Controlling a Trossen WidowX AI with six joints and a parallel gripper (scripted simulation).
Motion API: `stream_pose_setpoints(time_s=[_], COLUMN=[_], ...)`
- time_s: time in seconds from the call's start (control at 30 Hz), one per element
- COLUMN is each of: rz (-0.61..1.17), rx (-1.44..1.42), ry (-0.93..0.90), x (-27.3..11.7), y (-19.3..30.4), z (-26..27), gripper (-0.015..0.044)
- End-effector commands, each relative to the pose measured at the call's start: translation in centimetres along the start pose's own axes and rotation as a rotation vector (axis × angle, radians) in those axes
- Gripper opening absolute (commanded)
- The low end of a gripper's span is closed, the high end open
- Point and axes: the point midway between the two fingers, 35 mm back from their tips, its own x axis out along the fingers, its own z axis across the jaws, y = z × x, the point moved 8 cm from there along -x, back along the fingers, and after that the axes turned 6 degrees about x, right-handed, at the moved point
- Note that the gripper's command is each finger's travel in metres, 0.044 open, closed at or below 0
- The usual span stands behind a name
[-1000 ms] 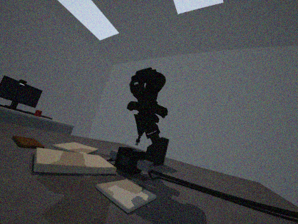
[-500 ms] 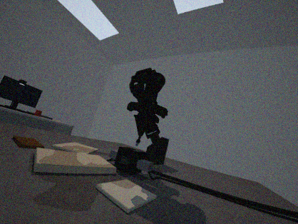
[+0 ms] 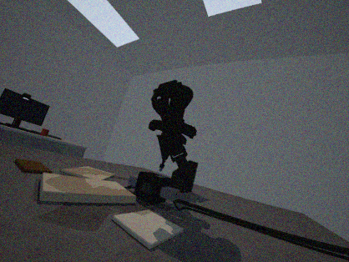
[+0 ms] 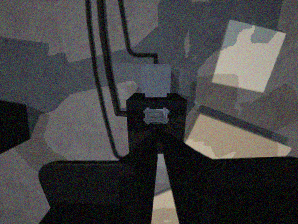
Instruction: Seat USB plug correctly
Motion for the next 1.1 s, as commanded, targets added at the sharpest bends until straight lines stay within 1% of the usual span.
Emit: stream_pose_setpoints(time_s=[0.0, 1.07], rz=[-0.005, -0.022], rx=[0.005, 0.020], ry=[-0.002, -0.003], x=[0.08, 0.46], y=[0.01, 0.01], z=[0.00, 0.06], gripper=[0.0000, 0.0000])
